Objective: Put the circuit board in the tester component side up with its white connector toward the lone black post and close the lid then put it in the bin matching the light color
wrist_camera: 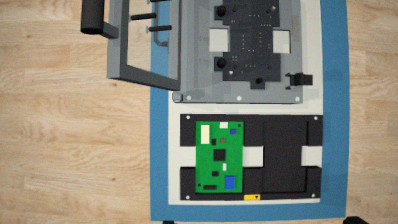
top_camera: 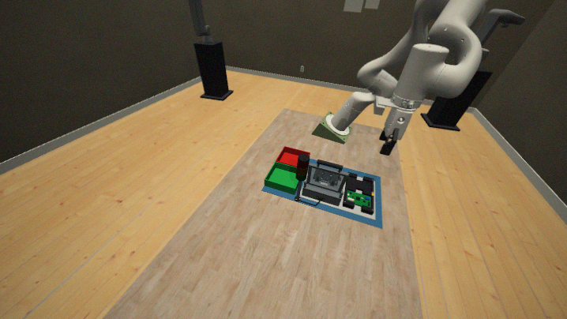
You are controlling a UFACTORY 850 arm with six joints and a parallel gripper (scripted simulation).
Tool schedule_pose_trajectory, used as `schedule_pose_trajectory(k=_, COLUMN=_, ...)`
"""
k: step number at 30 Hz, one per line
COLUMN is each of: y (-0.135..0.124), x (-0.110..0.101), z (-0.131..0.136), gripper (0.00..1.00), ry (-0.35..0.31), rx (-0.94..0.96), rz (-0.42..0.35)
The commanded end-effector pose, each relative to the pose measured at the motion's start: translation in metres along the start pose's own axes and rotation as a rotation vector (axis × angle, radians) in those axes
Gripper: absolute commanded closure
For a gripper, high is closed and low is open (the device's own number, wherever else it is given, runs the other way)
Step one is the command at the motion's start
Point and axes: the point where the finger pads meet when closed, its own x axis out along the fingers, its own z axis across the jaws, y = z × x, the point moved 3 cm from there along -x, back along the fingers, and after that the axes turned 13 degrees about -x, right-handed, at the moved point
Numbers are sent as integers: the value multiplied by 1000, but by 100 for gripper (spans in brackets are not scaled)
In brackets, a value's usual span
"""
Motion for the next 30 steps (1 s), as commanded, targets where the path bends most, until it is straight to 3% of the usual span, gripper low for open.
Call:
schedule_pose_trajectory(k=1, y=0, x=0, z=-1, gripper=0, ry=2, rx=-1, rz=0)
schedule_pose_trajectory(k=12, y=0, x=22, z=-1, gripper=0, ry=3, rx=-1, rz=0)
schedule_pose_trajectory(k=27, y=0, x=129, z=-1, gripper=0, ry=3, rx=-1, rz=0)
schedule_pose_trajectory(k=29, y=0, x=129, z=-1, gripper=0, ry=3, rx=-1, rz=0)
schedule_pose_trajectory(k=30, y=0, x=139, z=-1, gripper=0, ry=3, rx=-1, rz=0)
